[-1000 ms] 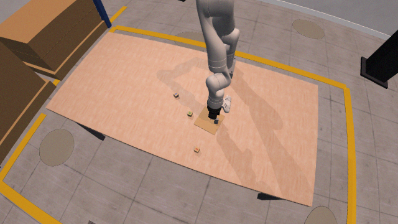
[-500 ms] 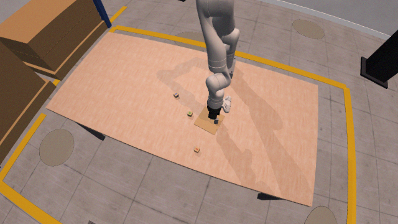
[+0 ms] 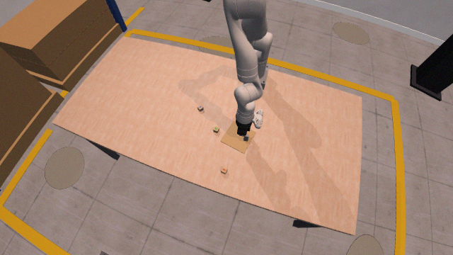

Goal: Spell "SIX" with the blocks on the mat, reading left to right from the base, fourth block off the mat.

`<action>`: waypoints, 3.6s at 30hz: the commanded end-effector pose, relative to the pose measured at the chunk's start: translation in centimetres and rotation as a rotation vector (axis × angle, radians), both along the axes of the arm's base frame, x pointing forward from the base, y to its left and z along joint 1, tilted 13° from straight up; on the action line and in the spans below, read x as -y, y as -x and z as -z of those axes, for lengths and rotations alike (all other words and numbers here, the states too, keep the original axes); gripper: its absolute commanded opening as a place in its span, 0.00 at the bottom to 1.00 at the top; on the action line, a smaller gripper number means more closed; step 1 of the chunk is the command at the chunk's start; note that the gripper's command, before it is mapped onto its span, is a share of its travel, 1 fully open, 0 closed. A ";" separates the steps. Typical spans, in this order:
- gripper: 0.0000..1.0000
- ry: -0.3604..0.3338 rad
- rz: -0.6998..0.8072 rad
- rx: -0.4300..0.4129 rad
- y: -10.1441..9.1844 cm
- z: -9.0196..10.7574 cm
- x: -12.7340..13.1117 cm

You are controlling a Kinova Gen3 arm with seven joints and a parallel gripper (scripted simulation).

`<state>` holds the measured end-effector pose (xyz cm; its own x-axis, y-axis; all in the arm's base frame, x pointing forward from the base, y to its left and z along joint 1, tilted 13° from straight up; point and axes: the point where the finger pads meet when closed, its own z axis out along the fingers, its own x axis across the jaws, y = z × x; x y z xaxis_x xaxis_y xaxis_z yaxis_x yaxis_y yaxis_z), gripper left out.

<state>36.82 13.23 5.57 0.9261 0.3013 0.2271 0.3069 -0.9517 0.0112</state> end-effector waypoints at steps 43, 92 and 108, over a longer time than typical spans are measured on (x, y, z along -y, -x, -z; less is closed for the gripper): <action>1.00 0.000 0.000 0.001 -0.8 3.1 -0.2; 0.79 0.000 0.000 0.001 -0.8 3.1 -0.2; 0.49 0.000 0.000 0.001 -0.8 3.1 -0.2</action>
<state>37.53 13.42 2.42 0.9261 0.3013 0.2271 0.3069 -0.9517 0.0113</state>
